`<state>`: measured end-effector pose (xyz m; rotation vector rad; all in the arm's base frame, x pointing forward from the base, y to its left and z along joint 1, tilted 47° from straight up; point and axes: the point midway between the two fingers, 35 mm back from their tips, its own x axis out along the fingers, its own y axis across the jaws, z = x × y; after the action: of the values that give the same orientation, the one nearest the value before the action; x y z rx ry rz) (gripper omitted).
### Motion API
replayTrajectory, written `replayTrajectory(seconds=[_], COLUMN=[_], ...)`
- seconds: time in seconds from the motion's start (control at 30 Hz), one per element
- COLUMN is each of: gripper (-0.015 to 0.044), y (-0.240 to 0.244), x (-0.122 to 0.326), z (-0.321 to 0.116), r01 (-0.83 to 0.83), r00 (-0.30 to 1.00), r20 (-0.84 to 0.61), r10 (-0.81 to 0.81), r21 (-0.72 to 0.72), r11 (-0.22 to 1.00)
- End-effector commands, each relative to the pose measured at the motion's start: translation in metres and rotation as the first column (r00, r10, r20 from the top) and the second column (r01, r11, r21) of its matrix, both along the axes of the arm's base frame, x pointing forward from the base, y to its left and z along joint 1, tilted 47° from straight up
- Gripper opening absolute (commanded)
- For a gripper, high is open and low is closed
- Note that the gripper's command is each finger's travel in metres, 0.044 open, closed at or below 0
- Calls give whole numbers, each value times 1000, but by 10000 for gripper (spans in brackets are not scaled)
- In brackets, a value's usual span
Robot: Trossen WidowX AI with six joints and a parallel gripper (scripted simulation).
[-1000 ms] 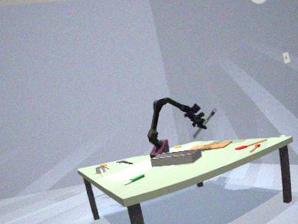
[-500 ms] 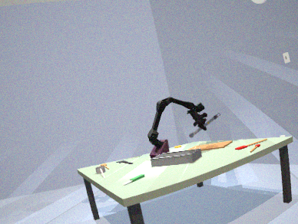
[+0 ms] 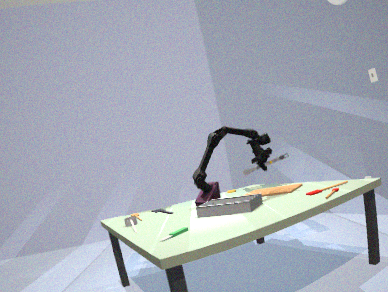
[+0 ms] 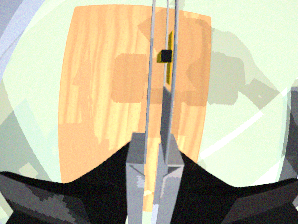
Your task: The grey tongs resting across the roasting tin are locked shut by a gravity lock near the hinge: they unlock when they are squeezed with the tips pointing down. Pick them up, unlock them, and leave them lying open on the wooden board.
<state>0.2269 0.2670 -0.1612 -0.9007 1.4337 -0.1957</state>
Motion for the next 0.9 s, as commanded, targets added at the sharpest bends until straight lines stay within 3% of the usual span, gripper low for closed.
replayTrajectory(seconds=[0.0,0.37,0.87], gripper=[-150,-150,-150], y=[0,-8,-12], x=[1,-1,0], z=[6,21,16], r01=[51,182,184], r00=[998,976,975], r20=[-27,-104,-105], r10=[-51,-192,-195], r21=[-17,-103,-104], r11=[999,978,977])
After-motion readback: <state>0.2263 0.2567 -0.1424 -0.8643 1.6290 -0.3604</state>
